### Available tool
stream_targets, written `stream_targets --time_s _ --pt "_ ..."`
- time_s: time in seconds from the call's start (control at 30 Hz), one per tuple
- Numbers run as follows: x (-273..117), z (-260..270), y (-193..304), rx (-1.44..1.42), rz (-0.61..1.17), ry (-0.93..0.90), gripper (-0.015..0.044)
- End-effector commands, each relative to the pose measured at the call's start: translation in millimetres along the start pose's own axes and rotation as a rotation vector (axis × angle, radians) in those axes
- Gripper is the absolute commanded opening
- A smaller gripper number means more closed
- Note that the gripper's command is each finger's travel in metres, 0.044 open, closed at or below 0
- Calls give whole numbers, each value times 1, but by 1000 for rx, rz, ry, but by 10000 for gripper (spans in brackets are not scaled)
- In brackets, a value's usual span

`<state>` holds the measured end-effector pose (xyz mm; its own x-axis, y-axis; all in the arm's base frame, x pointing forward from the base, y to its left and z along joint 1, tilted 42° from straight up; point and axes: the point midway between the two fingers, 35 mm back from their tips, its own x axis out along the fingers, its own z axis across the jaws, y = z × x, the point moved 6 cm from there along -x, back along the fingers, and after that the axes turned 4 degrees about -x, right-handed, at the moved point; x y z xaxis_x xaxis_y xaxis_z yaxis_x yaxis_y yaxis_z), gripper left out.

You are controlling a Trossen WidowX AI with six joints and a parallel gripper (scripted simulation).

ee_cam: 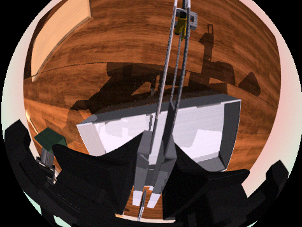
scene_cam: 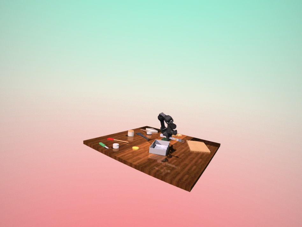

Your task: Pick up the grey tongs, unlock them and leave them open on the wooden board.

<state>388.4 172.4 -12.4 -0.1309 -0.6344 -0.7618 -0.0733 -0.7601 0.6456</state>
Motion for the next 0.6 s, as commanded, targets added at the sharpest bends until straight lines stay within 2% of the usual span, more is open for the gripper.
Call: stream_targets --time_s 0.0,0.57 --pt "-3 16 -32 88 -11 0 -150" --pt "6 104 -144 418 3 -8 -150"
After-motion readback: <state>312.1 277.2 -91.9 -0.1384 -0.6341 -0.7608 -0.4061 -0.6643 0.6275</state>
